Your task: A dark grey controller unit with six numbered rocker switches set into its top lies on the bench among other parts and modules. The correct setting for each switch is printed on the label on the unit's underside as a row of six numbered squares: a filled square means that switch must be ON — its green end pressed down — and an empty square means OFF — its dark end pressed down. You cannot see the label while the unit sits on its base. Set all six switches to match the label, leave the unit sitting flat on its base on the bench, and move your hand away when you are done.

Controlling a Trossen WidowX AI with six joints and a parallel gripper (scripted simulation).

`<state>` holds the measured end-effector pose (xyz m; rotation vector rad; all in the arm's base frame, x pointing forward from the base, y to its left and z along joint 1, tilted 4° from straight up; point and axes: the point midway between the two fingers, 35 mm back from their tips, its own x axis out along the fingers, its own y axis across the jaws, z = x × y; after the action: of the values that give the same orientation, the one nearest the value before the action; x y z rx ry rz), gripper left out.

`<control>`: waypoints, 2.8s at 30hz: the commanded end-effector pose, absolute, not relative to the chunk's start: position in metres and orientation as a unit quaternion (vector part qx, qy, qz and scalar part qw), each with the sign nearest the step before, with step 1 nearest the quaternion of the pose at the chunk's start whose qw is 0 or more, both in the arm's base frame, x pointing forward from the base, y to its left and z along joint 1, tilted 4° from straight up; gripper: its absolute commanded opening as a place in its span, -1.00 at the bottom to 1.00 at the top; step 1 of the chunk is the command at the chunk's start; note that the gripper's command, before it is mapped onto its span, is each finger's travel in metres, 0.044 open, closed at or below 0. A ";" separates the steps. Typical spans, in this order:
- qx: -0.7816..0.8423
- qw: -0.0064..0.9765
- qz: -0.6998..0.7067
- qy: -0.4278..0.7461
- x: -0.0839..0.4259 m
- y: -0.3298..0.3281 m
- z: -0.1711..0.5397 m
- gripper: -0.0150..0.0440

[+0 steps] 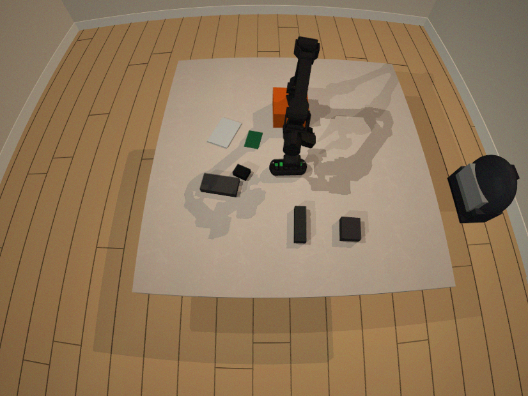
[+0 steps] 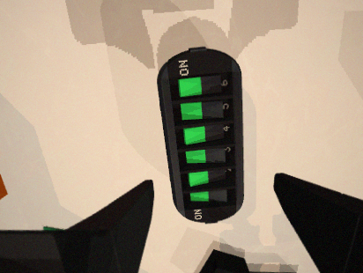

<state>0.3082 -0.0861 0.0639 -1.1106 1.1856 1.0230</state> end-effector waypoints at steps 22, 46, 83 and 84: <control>-0.481 0.560 0.457 0.497 0.271 -0.079 0.014 -0.49; -0.479 0.560 0.456 0.500 0.266 -0.081 0.064 0.04; -0.475 0.559 0.457 0.503 0.270 -0.081 0.064 0.82; -0.472 0.557 0.460 0.505 0.275 -0.080 0.064 0.73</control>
<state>0.2673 -0.0809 0.0638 -1.1207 1.1847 1.0792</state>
